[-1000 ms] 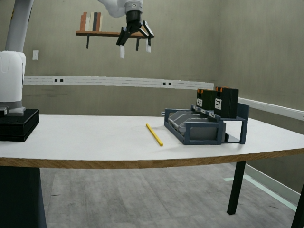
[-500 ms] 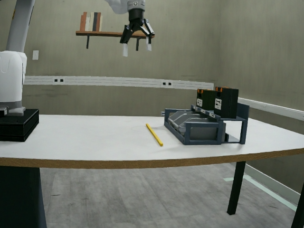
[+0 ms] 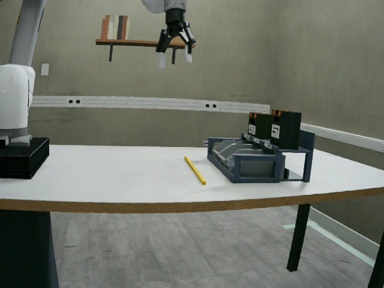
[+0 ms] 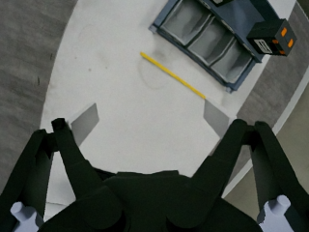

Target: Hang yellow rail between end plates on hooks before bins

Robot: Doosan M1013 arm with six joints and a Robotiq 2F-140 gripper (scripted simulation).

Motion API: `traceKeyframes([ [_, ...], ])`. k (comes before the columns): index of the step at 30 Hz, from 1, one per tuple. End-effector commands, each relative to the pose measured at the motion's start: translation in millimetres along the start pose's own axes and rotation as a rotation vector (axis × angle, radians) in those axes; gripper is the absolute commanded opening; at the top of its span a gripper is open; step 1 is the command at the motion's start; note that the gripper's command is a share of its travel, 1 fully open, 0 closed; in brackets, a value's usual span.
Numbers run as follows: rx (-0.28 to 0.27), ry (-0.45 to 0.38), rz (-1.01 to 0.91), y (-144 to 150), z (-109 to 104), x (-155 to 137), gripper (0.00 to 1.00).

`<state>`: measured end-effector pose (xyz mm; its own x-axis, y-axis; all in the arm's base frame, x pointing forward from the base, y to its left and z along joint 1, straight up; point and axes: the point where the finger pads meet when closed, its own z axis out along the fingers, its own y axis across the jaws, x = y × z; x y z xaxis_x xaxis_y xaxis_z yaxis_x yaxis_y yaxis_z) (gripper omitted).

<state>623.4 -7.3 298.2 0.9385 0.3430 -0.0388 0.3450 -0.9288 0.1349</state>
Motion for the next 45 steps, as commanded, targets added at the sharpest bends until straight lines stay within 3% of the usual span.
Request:
traceKeyframes([
  [1, 0.046, 0.006, 0.115, 1.4, -6.7, 8.4, 1.0],
  [14, 0.06, 0.008, 0.152, 2.0, -9.3, 11.2, 1.0],
  [19, 0.13, 0.015, 0.328, 5.2, -22.5, 24.7, 1.0],
  [31, 0.13, 0.015, 0.328, 5.2, -22.5, 24.7, 1.0],
  [36, 0.123, 0.034, 0.12, 25.4, 21.7, 16.2, 1.0],
  [45, 0.123, 0.034, 0.12, 25.4, 21.7, 16.2, 1.0],
])
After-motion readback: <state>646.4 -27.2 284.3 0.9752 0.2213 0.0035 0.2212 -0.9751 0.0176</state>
